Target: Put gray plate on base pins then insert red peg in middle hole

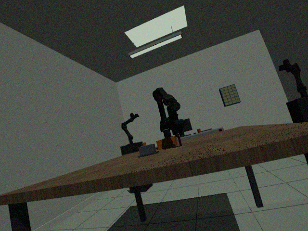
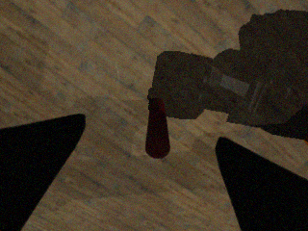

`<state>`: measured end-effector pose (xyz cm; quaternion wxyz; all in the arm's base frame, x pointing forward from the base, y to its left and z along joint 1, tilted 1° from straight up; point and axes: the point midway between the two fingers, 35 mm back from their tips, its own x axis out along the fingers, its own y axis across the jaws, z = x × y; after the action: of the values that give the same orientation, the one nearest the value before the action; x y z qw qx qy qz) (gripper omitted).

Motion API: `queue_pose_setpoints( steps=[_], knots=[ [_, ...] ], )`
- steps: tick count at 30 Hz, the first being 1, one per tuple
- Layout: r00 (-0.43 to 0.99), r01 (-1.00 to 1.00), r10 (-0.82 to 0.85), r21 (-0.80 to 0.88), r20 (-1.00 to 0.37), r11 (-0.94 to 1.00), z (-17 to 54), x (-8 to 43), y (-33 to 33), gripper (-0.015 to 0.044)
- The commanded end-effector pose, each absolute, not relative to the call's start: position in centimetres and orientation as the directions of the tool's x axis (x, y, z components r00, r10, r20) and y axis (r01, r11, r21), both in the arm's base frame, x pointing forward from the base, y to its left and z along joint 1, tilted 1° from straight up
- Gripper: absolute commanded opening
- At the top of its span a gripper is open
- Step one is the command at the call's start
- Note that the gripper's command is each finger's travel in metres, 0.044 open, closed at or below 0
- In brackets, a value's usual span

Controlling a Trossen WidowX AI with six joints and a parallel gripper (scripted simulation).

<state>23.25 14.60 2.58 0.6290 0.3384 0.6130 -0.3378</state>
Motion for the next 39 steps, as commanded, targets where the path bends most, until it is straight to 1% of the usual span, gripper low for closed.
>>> queue_pose_setpoints(
  steps=[1, 11, 27, 30, 39],
  knots=[
    [0.013, 0.840, -0.011, 0.005, -1.000, 0.543, 1.8, 23.1, 14.5, 0.0440],
    [0.013, 0.840, -0.011, 0.005, -1.000, 0.543, 0.5, 23.0, 14.4, 0.0440],
    [0.013, 0.840, -0.011, 0.005, -1.000, 0.543, 0.5, 23.0, 14.4, 0.0020],
    [0.013, 0.840, -0.011, 0.005, -1.000, 0.543, 0.5, 23.0, 14.4, 0.0000],
    [0.013, 0.840, -0.011, 0.005, -1.000, 0.543, 0.5, 23.0, 14.4, 0.0000]
  ],
)
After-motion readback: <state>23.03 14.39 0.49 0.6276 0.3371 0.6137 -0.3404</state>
